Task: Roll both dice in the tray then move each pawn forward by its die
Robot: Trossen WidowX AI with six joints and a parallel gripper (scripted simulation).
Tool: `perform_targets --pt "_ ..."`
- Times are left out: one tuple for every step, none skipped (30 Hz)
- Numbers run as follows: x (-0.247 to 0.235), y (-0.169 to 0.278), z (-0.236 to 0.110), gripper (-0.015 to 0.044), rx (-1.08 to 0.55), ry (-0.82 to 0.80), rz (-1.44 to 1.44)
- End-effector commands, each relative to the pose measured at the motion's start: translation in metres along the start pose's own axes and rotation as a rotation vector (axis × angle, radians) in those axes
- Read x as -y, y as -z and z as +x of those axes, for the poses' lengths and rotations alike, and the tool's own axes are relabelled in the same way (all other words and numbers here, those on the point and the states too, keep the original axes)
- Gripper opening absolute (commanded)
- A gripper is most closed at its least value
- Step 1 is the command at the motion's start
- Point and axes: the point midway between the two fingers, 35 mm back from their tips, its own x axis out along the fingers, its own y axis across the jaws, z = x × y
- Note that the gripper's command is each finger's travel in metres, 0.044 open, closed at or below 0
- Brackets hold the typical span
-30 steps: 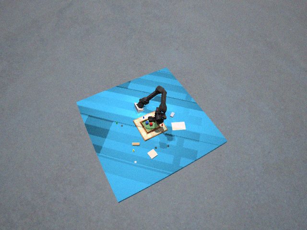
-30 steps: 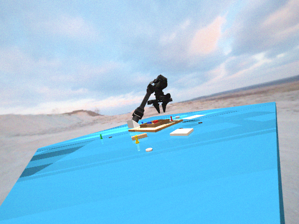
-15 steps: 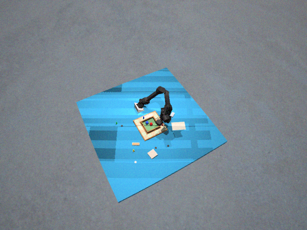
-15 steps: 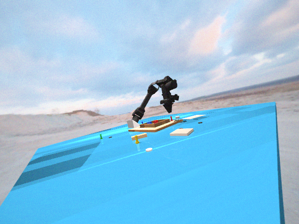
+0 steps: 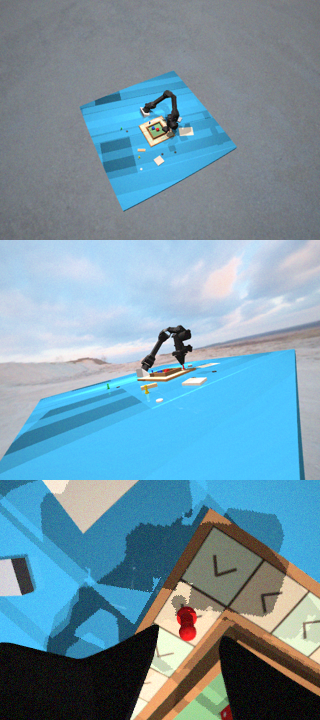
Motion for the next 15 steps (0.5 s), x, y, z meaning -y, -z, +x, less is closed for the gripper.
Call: perform_targets --pt "-0.001 -0.001 0.006 0.02 0.003 -0.004 0.005" --pt "-0.001 -0.001 0.007 0.02 0.003 -0.004 0.005" --pt "-0.001 -0.001 0.009 0.02 0.004 -0.004 0.005" --pt "-0.001 -0.001 0.011 0.02 0.004 -0.004 0.005" --pt "-0.001 0.0 0.012 0.02 0.004 -0.004 0.005" --pt "-0.001 0.0 0.014 0.02 0.004 -0.005 0.005" --pt "-0.001 0.0 0.016 0.02 0.004 -0.005 0.005" --pt "-0.001 0.0 0.017 0.02 0.004 -0.005 0.005" --pt "-0.001 0.0 0.019 0.02 0.004 -0.005 0.005" --pt "-0.001 0.0 0.02 0.02 0.004 -0.005 0.005" --pt "-0.001 0.0 0.022 0.02 0.004 -0.005 0.005" --pt "-0.002 0.0 0.023 0.02 0.004 -0.005 0.005" --pt "-0.002 0.0 0.024 0.02 0.004 -0.005 0.005" --pt "-0.002 0.0 0.024 0.02 0.004 -0.005 0.005" --pt "-0.002 0.0 0.024 0.0174 0.004 -0.005 0.005"
